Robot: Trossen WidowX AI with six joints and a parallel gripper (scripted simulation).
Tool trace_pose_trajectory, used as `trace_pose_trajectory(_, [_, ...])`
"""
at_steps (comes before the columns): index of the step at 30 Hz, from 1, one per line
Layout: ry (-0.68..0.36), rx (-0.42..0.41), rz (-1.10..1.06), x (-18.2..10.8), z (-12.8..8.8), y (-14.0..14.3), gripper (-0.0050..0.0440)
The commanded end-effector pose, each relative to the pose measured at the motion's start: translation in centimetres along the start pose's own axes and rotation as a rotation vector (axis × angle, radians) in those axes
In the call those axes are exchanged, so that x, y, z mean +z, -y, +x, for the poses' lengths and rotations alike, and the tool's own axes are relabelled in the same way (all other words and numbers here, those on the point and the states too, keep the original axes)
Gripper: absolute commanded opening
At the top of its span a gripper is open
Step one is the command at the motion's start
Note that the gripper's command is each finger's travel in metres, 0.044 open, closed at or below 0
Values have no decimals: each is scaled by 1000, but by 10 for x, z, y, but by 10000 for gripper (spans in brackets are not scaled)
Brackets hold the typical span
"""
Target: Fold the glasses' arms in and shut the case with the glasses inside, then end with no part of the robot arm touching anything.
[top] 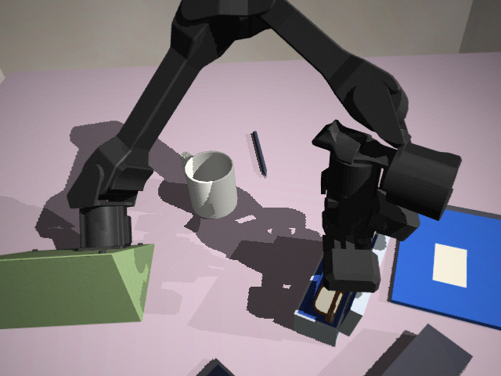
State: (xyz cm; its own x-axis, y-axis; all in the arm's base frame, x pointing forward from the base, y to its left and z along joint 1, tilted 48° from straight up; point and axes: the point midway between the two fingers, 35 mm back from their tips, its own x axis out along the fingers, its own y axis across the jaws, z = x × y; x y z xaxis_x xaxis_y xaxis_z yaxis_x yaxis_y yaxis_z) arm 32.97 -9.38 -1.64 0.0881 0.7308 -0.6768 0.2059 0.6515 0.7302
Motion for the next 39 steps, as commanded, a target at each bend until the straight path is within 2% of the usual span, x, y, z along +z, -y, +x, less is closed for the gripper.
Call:
trace_pose_trajectory(1, [1,2,0,1,1,-4,0])
trace_pose_trajectory(39, [1,2,0,11,1,-28,0])
